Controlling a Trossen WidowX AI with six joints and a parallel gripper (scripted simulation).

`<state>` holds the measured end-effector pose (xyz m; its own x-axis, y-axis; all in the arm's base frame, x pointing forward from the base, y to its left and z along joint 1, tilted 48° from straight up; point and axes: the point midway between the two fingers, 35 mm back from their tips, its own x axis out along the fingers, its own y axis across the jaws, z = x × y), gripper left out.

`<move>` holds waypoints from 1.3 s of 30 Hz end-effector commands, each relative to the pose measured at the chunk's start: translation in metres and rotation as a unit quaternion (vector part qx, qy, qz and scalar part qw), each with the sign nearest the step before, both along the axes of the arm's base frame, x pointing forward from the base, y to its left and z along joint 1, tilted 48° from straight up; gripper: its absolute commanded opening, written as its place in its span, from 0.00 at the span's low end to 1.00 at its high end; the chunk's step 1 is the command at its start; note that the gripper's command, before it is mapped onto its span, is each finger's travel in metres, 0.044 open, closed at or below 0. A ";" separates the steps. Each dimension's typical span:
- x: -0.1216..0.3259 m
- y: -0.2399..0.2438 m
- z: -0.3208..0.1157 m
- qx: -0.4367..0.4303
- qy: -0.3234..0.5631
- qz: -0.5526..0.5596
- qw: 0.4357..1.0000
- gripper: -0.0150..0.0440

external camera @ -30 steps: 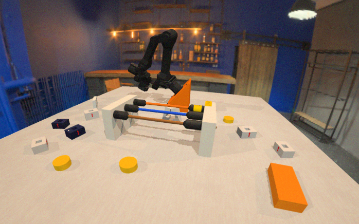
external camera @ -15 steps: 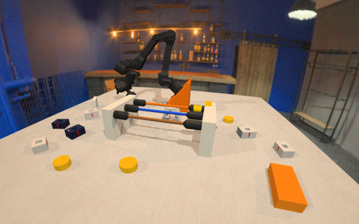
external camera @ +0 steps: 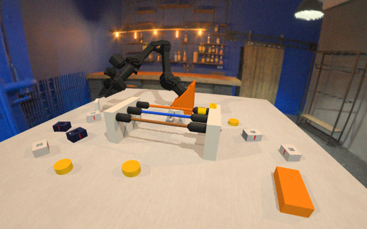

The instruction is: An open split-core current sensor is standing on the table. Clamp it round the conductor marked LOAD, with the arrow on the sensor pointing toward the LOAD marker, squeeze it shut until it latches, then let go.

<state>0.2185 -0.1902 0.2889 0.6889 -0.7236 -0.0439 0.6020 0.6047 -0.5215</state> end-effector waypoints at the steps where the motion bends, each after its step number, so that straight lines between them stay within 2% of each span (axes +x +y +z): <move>1: 0.034 0.038 0.010 0.035 -0.049 0.096 0.994 1.00; 6: 0.071 0.101 0.021 0.110 -0.106 0.229 0.961 1.00; 12: 0.097 0.187 0.034 0.228 -0.148 0.375 0.886 1.00; 20: 0.104 0.196 0.024 0.247 -0.129 0.379 0.882 1.00; 28: 0.137 0.250 -0.058 0.333 0.032 0.357 0.872 1.00; 31: 0.140 0.277 -0.103 0.346 0.129 0.327 0.870 1.00; 35: 0.130 0.311 -0.161 0.328 0.256 0.282 0.864 1.00; 39: 0.106 0.338 -0.212 0.269 0.376 0.236 0.855 1.00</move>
<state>0.3389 0.1330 0.1042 0.6168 -0.0302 -0.7865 -0.1195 0.9841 -0.1315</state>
